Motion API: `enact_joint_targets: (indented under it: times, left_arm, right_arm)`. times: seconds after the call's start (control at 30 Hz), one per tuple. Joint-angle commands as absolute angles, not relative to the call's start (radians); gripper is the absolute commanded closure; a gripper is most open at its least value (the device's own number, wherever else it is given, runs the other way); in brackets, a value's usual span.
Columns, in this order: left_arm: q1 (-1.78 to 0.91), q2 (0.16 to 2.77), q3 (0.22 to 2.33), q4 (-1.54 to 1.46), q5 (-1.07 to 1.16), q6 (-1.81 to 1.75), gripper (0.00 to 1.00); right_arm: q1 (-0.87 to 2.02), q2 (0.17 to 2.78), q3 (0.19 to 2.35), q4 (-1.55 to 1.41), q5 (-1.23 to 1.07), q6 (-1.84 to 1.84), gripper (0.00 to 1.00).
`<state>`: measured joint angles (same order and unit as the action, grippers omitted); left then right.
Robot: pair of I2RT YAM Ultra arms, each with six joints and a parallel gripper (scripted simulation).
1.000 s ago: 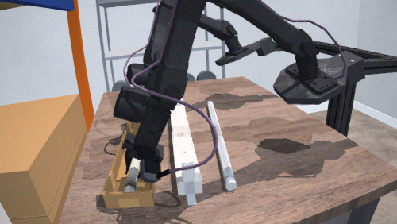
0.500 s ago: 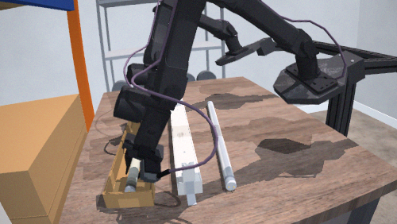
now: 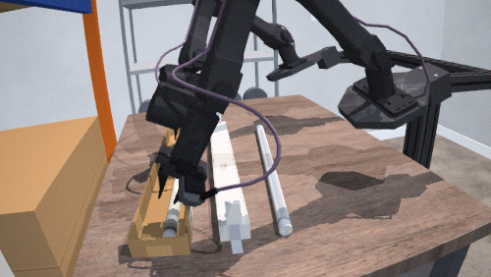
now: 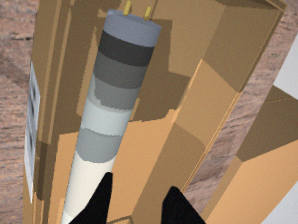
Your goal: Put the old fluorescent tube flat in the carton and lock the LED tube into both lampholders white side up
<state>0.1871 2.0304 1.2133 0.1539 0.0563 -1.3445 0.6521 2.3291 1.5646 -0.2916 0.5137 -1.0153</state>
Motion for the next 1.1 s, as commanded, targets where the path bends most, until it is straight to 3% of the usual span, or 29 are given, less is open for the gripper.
enact_joint_targets:
  times: [0.0,1.07]
  left_arm:
    - [0.196,1.980,1.163,0.128,0.067,-1.334,0.68]
    - [0.186,1.990,1.209,0.115,0.060,-1.332,0.68]
  right_arm:
    - [0.688,2.262,1.537,-0.325,0.526,-0.985,0.68]
    - [0.687,2.256,1.569,-0.295,0.505,-0.995,0.68]
